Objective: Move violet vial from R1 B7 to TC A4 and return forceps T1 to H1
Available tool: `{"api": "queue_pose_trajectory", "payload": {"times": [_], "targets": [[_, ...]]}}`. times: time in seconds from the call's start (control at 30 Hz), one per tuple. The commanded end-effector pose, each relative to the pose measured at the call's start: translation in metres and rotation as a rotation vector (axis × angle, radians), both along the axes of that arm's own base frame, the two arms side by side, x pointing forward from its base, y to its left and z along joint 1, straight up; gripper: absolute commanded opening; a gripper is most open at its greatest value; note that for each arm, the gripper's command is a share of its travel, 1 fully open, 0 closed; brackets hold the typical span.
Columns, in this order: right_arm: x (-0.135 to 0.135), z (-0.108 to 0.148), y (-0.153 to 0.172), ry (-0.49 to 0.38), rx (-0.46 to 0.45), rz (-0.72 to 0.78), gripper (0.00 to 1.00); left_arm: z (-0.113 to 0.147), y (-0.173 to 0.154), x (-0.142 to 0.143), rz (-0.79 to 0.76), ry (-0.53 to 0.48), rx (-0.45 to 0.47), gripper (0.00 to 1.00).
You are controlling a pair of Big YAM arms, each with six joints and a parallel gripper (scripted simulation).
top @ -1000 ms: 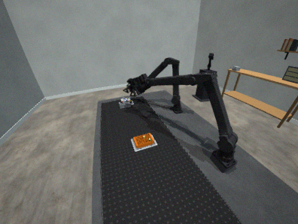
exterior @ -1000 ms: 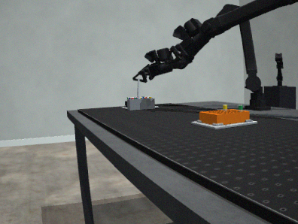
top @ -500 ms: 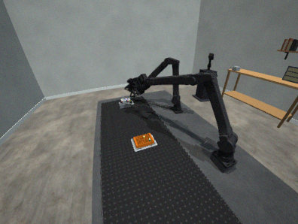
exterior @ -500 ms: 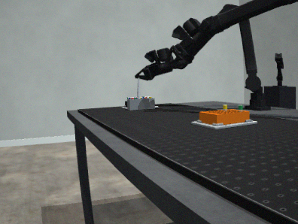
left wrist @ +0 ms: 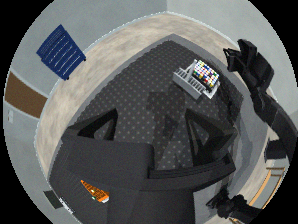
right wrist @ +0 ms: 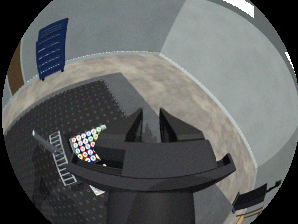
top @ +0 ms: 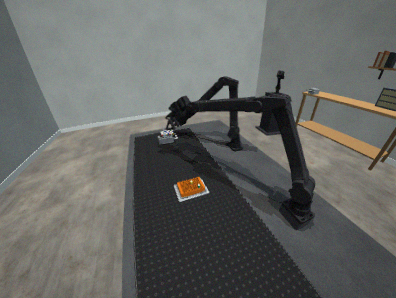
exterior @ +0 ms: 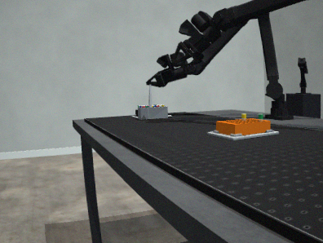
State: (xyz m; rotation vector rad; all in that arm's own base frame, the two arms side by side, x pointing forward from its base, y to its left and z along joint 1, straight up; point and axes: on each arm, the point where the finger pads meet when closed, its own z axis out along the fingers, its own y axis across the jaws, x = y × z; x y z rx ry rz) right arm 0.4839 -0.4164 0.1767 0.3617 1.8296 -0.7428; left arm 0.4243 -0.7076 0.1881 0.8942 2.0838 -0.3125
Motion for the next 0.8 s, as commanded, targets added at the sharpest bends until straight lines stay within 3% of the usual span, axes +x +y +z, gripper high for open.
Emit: {"api": "queue_pose_trajectory", "payload": {"times": [0.0,0.03,0.07,0.5,0.53,0.57,0.63,0.7,0.73,0.77], "targets": [[0.007,0.019,-0.006,-0.030,-0.026,0.000,0.24,0.019,-0.003,0.016,0.029,0.006,-0.020,1.00],[0.007,0.019,-0.006,-0.030,-0.026,0.000,0.24,0.050,0.003,0.017,0.026,-0.009,-0.055,1.00],[0.007,0.019,-0.006,-0.030,-0.026,0.000,0.24,0.025,0.019,0.012,0.019,0.009,-0.002,1.00],[0.007,0.019,-0.006,-0.030,-0.026,0.000,0.24,0.031,0.049,0.042,0.013,-0.014,-0.020,1.00],[0.007,0.019,-0.006,-0.030,-0.026,0.000,0.24,0.026,0.057,0.042,0.038,0.012,0.023,1.00],[0.007,0.019,-0.006,-0.030,-0.026,0.000,0.24,0.023,0.045,0.054,0.068,0.023,0.014,1.00],[0.007,0.019,-0.006,-0.030,-0.026,0.000,0.24,0.023,0.052,0.059,0.090,0.034,0.033,1.00],[0.007,0.019,-0.006,-0.030,-0.026,0.000,0.24,0.048,0.066,0.057,0.085,0.025,0.011,1.00],[0.007,0.019,-0.006,-0.030,-0.026,0.000,0.24,0.026,0.077,0.054,0.074,0.038,0.055,1.00],[0.007,0.019,-0.006,-0.030,-0.026,0.000,0.24,0.030,0.077,0.059,0.071,0.022,0.037,1.00]]}}
